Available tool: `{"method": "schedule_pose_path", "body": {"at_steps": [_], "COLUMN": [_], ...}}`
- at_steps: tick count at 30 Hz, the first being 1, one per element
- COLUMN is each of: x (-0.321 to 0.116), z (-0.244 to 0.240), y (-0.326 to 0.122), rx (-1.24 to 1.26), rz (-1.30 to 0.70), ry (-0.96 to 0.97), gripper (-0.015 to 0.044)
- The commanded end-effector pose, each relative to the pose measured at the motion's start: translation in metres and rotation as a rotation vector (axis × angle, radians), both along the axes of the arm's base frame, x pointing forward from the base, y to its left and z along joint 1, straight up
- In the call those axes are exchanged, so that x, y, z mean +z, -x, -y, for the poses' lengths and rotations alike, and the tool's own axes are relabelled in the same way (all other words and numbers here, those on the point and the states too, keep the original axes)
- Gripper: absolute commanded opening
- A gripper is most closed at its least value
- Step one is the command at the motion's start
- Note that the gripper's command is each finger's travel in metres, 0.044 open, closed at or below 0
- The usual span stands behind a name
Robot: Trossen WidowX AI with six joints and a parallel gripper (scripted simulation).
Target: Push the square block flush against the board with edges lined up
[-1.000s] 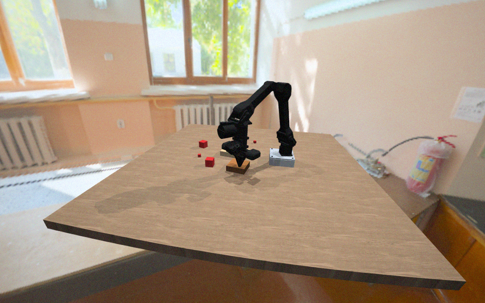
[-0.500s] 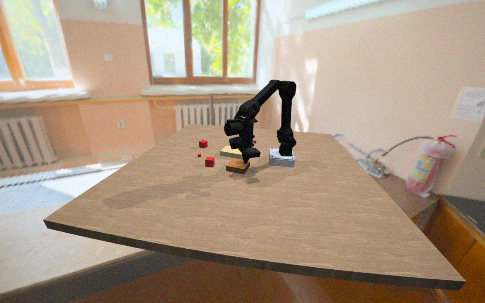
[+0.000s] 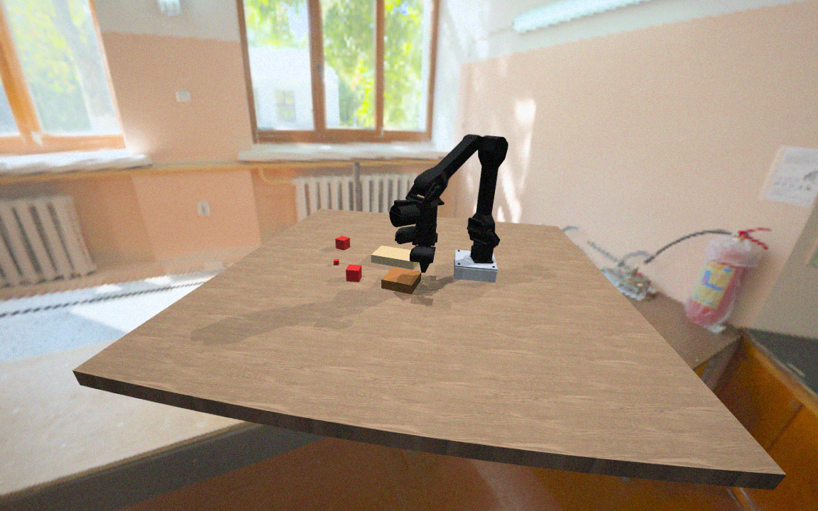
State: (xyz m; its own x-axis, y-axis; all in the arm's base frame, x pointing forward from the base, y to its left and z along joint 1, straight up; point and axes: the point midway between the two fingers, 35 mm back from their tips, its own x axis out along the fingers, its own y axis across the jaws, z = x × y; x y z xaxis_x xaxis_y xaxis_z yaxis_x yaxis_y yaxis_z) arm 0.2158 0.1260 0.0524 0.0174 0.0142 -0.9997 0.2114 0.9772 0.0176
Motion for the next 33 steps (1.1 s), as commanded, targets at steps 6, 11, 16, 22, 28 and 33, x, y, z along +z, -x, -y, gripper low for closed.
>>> {"method": "schedule_pose_path", "body": {"at_steps": [6, 11, 16, 22, 28, 33], "x": [-0.002, -0.045, -0.057, -0.056, -0.056, -0.056], "z": [0.008, 0.008, 0.009, 0.01, 0.011, 0.012], "y": [0.009, 0.008, 0.009, 0.008, 0.003, 0.0], "rx": [-0.157, -0.173, -0.178, -0.178, -0.178, -0.178], "rz": [-0.001, -0.001, -0.002, -0.001, -0.001, -0.001], "ry": [-0.002, -0.003, -0.003, -0.003, -0.003, -0.003], "gripper": [0.0, 0.0, 0.0, 0.0, 0.0, 0.0]}}
